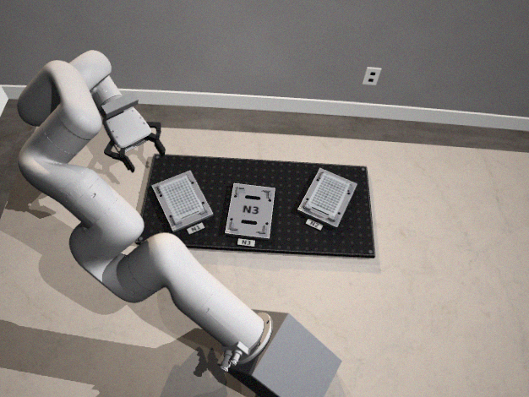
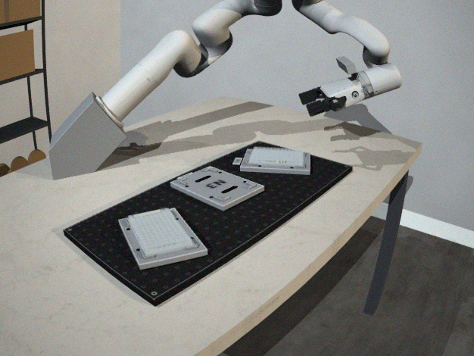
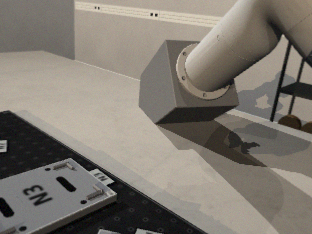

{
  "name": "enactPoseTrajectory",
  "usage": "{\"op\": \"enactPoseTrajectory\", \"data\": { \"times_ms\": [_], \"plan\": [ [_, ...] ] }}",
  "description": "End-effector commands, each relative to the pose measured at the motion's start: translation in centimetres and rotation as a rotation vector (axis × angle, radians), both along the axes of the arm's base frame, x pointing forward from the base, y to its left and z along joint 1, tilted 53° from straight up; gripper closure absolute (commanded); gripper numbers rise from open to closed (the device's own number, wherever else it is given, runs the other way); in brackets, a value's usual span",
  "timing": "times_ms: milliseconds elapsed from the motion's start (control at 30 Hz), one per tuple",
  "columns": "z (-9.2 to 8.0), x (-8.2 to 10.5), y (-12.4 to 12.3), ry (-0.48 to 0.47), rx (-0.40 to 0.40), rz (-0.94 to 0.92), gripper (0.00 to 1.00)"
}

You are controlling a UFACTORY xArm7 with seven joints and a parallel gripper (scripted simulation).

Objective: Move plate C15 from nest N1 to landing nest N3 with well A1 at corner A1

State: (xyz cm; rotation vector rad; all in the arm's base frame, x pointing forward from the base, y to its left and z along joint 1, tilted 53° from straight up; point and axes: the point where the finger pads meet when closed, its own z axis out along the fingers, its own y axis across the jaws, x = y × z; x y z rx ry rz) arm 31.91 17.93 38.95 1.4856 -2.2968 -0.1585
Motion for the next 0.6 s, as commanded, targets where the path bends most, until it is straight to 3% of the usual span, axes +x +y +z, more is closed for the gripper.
{"op": "enactPoseTrajectory", "data": {
  "times_ms": [0,567],
  "plan": [
    [0.14,0.06,-0.10,-0.004,0.001,-0.003,0.00],
    [-0.15,-0.01,-0.17,-0.005,0.022,0.023,0.00]
  ]
}}
